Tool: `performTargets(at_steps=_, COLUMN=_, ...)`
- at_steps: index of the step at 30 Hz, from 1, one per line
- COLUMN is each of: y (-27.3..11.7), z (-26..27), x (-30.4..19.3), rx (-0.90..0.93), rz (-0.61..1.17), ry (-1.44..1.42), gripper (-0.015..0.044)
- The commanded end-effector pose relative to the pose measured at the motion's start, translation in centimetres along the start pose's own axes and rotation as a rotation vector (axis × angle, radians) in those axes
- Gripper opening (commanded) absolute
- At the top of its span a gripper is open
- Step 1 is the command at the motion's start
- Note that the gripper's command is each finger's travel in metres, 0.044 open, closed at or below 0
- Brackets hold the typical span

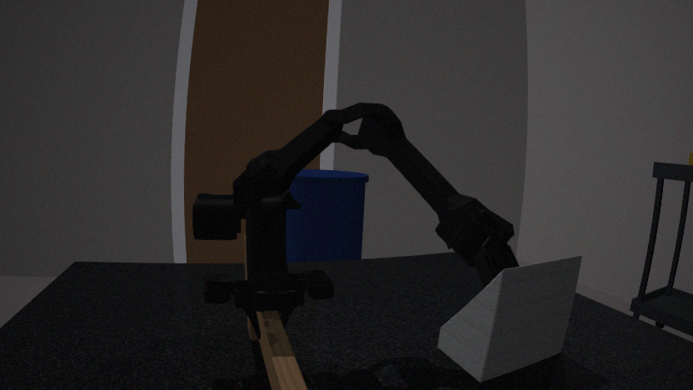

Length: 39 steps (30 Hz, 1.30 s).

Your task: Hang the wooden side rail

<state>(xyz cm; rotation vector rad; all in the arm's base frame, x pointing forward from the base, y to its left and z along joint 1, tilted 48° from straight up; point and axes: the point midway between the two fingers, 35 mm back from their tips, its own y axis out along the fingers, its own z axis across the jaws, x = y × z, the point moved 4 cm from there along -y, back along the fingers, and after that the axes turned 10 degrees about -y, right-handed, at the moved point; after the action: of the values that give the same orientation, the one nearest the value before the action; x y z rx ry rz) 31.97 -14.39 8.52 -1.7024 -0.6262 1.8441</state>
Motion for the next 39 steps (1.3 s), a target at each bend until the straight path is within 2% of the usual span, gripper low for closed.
performTargets(at_steps=1, y=0.05, z=-0.03, x=-0.07, rx=-0.002, rz=0.006, ry=0.001, gripper=0.0000)
performTargets(at_steps=39, y=0.68, z=-0.03, x=-0.07, rx=-0.002, rz=0.006, ry=0.001, gripper=0.0000)
